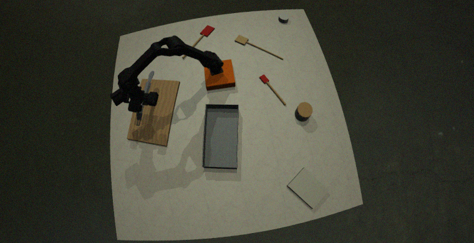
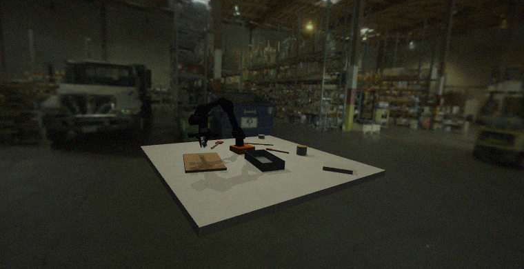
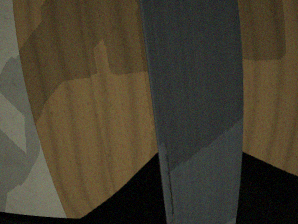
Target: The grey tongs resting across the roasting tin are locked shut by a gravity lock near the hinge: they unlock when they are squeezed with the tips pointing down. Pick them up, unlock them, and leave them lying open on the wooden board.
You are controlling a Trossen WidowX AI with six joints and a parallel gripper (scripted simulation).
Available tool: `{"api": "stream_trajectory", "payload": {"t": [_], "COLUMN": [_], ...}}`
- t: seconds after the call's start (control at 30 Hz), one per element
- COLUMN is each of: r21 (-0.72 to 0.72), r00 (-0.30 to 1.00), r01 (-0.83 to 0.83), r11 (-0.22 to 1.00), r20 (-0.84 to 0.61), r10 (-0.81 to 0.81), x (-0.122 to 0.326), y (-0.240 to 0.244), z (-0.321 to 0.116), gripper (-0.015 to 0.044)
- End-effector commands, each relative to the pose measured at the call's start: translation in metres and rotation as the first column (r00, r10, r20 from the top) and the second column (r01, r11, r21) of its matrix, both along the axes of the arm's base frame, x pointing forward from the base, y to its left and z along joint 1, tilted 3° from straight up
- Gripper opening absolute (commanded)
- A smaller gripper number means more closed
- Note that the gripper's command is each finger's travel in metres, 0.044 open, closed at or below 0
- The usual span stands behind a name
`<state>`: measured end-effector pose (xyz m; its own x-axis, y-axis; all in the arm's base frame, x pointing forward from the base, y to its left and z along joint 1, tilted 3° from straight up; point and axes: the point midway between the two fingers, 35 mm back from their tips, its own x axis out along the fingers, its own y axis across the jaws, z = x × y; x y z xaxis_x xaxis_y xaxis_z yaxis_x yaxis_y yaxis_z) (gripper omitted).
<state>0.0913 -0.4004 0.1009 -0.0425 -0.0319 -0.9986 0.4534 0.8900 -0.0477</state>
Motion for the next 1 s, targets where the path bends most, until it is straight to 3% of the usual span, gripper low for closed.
{"api": "stream_trajectory", "payload": {"t": [0.0, 0.97], "r21": [0.002, 0.003], "r00": [1.000, 1.000], "r01": [-0.002, -0.001], "r11": [1.000, 1.000], "r20": [-0.004, -0.004], "r10": [0.002, 0.001], "x": [-0.001, -0.005], "y": [0.001, 0.004], "z": [-0.008, -0.055], "gripper": [-0.0150, -0.0150]}}
